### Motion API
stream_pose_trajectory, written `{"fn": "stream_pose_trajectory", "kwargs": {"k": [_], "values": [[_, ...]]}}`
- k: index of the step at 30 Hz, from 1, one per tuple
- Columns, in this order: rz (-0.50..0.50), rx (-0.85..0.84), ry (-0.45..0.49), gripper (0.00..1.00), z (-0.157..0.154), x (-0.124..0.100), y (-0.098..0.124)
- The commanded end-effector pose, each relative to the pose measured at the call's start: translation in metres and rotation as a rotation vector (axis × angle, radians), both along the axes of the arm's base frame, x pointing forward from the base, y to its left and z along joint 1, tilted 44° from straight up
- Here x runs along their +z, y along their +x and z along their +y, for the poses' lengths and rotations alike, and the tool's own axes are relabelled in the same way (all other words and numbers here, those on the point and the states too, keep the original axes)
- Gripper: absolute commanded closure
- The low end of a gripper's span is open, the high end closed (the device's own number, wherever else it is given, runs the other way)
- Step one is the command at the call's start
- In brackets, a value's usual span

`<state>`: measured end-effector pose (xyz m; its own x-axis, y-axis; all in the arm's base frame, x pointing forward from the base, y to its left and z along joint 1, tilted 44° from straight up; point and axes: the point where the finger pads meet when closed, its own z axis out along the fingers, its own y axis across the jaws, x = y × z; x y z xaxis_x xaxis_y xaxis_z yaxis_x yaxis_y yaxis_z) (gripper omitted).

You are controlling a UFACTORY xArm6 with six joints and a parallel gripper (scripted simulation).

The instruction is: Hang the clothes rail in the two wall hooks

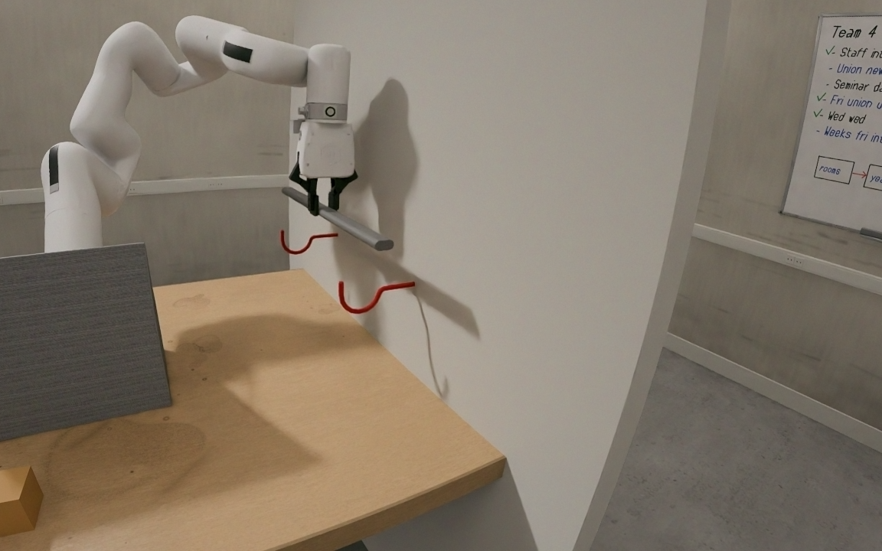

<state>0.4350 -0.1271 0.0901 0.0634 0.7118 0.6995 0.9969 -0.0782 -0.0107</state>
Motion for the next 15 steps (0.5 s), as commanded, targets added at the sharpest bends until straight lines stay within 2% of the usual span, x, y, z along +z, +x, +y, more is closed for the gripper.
{"fn": "stream_pose_trajectory", "kwargs": {"k": [1,15], "values": [[-0.003,-0.002,-0.003,1.0,-0.0014,0.0011,0.0009],[-0.003,-0.002,-0.002,1.0,0.0009,-0.0013,0.0011]]}}
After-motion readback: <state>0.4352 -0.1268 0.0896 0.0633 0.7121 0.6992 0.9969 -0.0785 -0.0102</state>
